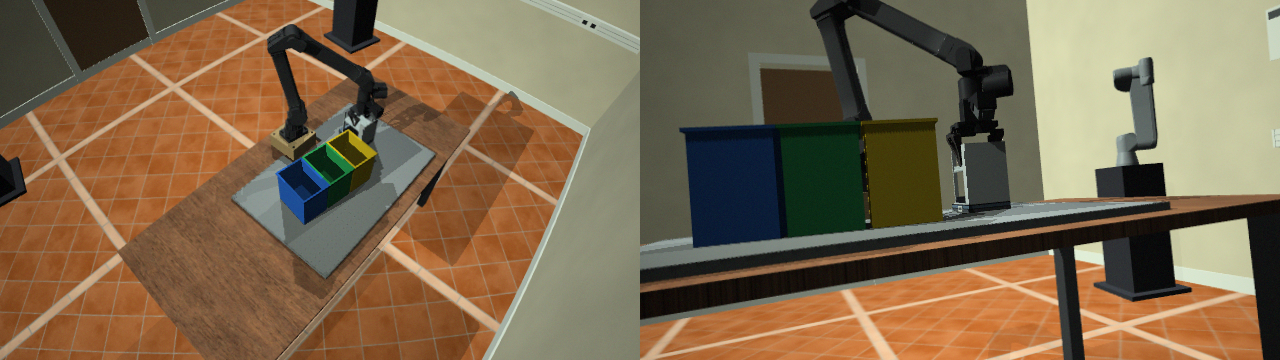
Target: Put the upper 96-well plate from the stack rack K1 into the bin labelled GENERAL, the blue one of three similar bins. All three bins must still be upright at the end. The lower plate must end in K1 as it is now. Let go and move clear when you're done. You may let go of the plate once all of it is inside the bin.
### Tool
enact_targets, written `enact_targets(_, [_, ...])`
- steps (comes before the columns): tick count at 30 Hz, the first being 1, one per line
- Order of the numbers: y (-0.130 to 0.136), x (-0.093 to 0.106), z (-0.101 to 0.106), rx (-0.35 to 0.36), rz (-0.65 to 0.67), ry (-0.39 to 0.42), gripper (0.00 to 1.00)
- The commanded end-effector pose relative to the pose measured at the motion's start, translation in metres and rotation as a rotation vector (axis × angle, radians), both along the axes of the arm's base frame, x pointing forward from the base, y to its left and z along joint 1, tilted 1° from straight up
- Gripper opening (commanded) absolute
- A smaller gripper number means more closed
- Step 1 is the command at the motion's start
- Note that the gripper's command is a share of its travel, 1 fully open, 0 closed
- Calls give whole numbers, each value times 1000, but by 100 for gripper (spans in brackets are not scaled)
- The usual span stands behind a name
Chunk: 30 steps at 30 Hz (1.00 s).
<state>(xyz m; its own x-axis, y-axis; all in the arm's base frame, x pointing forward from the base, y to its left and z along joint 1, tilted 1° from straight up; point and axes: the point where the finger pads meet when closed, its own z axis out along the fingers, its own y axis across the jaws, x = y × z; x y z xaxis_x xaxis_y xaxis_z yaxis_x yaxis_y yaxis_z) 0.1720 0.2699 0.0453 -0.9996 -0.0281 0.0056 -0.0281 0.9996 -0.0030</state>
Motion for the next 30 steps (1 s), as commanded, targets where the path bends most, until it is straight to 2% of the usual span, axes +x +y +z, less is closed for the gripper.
enact_targets(1, [16, 13, 17, 28, 2, -17, 0])
enact_targets(3, [17, 14, 27, 46, 2, -28, 0])
enact_targets(15, [16, 14, 48, 48, 2, -29, 0])
enact_targets(18, [16, 13, 44, 31, 3, -19, 0])
enact_targets(21, [16, 14, 55, 48, 3, -30, 0])
enact_targets(30, [16, 14, 70, 47, 3, -29, 0])
